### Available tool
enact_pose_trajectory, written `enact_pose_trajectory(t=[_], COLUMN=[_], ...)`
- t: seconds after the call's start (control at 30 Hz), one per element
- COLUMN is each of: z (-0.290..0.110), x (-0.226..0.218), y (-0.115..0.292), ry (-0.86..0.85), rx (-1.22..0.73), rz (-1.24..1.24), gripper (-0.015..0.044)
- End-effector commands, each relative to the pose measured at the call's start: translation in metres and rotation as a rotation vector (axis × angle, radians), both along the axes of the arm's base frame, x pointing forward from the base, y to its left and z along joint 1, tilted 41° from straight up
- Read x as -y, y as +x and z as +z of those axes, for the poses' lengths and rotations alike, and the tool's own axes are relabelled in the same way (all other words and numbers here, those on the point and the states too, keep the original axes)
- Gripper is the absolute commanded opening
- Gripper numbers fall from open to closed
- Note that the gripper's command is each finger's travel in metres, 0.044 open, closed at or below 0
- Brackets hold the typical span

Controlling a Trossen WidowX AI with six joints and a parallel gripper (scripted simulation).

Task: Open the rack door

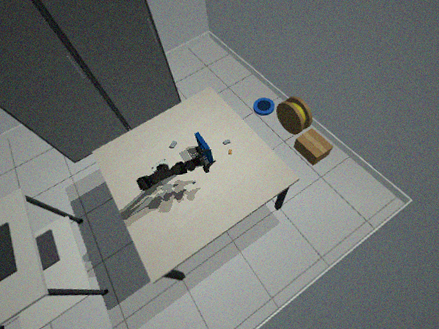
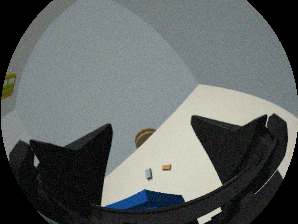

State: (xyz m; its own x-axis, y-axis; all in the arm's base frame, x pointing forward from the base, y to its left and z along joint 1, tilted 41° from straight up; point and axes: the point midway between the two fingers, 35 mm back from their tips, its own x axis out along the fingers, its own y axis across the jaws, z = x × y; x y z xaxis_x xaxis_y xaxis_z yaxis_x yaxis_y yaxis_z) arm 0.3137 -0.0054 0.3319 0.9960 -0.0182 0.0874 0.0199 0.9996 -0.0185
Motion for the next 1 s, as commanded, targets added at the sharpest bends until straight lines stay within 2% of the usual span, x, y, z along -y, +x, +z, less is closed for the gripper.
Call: enact_pose_trajectory(t=[0.0,0.13,0.53,0.97], z=[-0.001,-0.018,-0.081,-0.141], x=[0.000,-0.005,-0.026,-0.048], y=[0.001,0.013,0.039,0.037], ry=[0.002,0.035,0.092,0.036], rx=[-0.005,-0.114,-0.499,-0.883], rz=[0.000,-0.005,-0.053,-0.157], gripper=[0.0374,0.0282,0.0282,0.0282])
